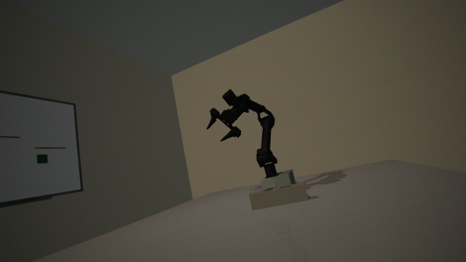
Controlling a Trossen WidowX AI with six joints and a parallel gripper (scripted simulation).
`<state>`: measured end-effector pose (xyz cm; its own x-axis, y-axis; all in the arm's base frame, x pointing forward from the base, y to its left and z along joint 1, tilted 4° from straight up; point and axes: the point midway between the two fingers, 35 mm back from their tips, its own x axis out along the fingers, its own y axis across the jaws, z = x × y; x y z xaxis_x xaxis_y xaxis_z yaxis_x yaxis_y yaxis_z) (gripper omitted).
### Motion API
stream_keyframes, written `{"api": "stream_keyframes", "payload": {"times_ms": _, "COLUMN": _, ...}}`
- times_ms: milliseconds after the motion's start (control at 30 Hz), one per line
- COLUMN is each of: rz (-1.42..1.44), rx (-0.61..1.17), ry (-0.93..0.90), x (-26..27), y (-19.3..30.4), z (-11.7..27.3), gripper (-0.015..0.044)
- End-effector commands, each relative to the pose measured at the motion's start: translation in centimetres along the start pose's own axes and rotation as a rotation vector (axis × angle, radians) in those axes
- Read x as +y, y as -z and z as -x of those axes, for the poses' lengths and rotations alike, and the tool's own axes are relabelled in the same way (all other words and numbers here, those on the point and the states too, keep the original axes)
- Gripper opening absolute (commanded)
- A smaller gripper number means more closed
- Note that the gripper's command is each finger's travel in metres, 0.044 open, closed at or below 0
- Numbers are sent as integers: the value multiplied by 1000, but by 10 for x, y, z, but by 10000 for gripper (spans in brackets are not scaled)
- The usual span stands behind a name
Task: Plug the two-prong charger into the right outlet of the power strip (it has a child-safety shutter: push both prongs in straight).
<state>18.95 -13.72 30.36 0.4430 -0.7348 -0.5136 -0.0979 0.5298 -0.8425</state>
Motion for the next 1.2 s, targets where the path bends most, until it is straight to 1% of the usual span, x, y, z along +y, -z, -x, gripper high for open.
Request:
{"api": "stream_keyframes", "payload": {"times_ms": 0, "rz": 117, "rx": -43, "ry": -84, "x": 27, "y": -18, "z": -11, "gripper": 440}}
{"api": "stream_keyframes", "payload": {"times_ms": 267, "rz": 349, "rx": -131, "ry": -245, "x": 84, "y": -48, "z": -26, "gripper": 440}}
{"api": "stream_keyframes", "payload": {"times_ms": 533, "rz": 603, "rx": -223, "ry": -413, "x": 150, "y": -66, "z": -32, "gripper": 440}}
{"api": "stream_keyframes", "payload": {"times_ms": 867, "rz": 876, "rx": -327, "ry": -597, "x": 224, "y": -72, "z": -26, "gripper": 440}}
{"api": "stream_keyframes", "payload": {"times_ms": 1167, "rz": 1114, "rx": -412, "ry": -760, "x": 285, "y": -61, "z": -13, "gripper": 440}}
